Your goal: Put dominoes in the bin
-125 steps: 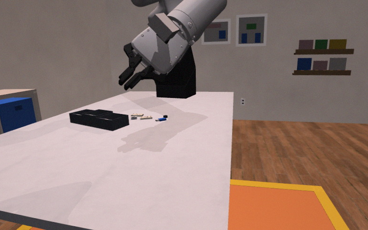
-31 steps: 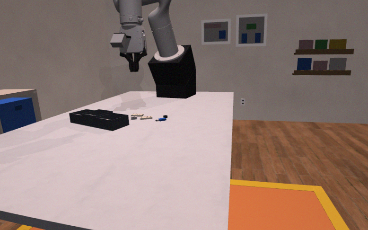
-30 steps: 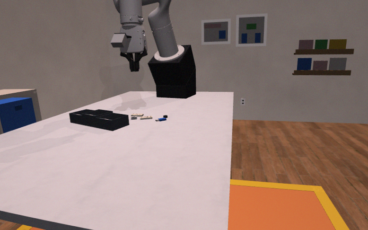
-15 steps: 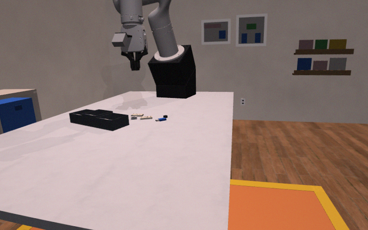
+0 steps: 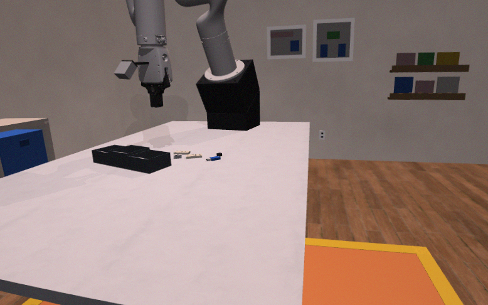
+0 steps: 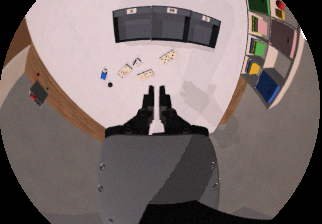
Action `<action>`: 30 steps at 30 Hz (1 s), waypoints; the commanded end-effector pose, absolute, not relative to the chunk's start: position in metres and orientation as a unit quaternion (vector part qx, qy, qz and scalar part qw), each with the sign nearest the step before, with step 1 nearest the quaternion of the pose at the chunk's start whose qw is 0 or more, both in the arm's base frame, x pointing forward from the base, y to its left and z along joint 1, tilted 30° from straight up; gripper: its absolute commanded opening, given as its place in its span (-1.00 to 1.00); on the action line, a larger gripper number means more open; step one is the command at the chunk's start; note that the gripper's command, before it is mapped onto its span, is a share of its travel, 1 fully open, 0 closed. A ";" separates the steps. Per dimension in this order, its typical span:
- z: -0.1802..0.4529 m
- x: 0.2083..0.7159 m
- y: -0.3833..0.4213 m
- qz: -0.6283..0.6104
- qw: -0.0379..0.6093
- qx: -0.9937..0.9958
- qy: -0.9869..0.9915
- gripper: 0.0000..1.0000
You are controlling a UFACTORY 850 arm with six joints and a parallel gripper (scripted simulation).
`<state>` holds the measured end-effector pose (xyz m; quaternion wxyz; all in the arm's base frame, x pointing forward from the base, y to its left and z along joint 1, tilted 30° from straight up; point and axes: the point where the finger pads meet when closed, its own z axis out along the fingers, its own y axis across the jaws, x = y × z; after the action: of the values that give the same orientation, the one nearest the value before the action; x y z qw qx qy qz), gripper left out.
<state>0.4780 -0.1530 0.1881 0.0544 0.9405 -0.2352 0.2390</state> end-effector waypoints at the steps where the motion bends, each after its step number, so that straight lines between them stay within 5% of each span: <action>1: 0.179 0.495 -0.192 0.260 0.034 0.936 -0.235 -0.85; 18: 0.155 0.536 -0.308 0.260 0.034 0.936 -0.235 -0.85; 30: 0.154 0.537 -0.311 0.260 0.034 0.936 -0.235 -0.85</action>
<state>0.5362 -0.3096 0.1538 0.0709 0.9372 -0.2438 0.2392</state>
